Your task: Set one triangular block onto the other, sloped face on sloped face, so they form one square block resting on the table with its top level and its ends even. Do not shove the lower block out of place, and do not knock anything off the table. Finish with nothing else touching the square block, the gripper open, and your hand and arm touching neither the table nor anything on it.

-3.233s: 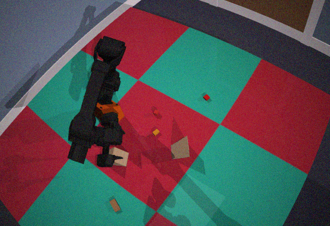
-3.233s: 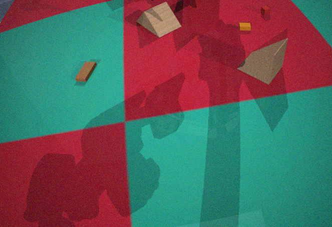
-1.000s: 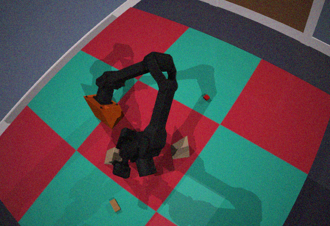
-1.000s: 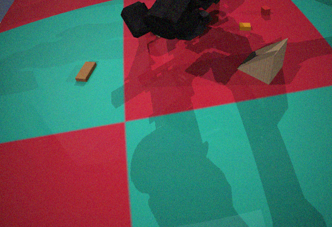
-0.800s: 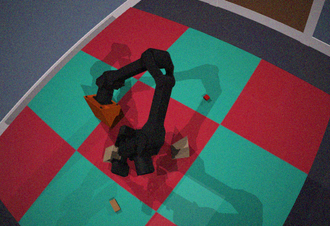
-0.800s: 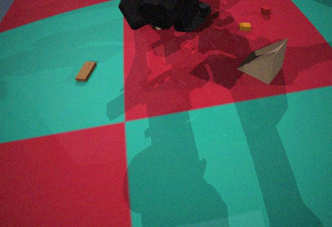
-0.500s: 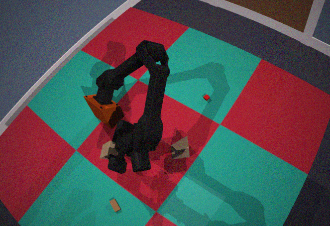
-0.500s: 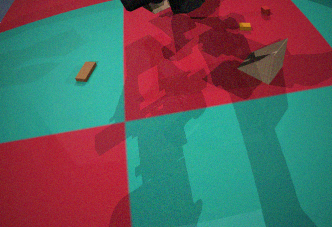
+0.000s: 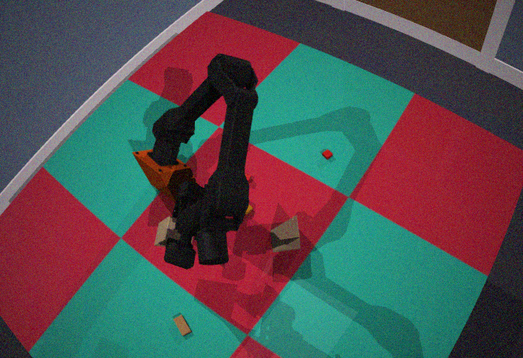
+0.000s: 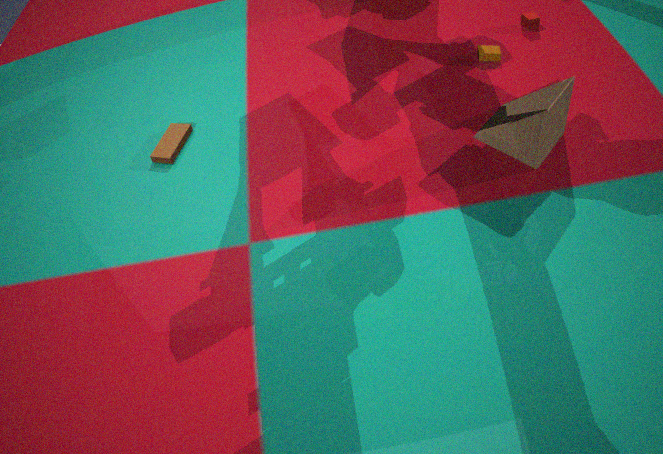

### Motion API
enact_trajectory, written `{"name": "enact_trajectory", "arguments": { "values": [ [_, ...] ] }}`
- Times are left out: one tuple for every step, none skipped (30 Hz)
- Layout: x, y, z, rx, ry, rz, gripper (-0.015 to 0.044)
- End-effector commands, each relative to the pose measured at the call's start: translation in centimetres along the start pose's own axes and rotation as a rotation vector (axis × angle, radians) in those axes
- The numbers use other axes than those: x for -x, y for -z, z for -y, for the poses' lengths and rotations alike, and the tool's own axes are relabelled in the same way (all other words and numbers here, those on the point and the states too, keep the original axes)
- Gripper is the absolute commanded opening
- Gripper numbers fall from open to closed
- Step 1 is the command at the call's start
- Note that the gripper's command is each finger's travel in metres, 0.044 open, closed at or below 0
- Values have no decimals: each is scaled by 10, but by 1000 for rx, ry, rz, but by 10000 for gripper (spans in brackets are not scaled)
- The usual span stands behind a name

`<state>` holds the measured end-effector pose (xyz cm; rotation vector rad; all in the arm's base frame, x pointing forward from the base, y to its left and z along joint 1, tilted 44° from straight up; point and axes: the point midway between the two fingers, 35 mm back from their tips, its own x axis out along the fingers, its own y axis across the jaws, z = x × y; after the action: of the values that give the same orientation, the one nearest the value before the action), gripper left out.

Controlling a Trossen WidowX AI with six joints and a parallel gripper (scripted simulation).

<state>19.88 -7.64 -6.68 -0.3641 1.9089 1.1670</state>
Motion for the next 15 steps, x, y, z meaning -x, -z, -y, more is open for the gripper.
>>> {"name": "enact_trajectory", "arguments": {
  "values": [
    [-4,4,-2,21,-21,84,0],
    [-5,5,-2,30,-25,113,0],
    [-6,6,-2,38,-28,142,0],
    [-6,6,-2,46,-30,171,0],
    [-7,7,-2,54,-32,200,0],
    [-8,8,-2,62,-32,229,0],
    [-8,9,-2,71,-31,258,0],
    [-9,9,-2,79,-30,287,0],
    [-9,10,-2,87,-28,316,0],
    [-9,11,-2,94,-25,345,0],
    [-10,12,-2,102,-21,374,0],
    [-10,12,-2,110,-16,403,0],
    [-10,13,-2,117,-10,432,0],
    [-10,14,-2,125,-3,461,0],
    [-10,15,-2,132,4,489,0]
  ]
}}
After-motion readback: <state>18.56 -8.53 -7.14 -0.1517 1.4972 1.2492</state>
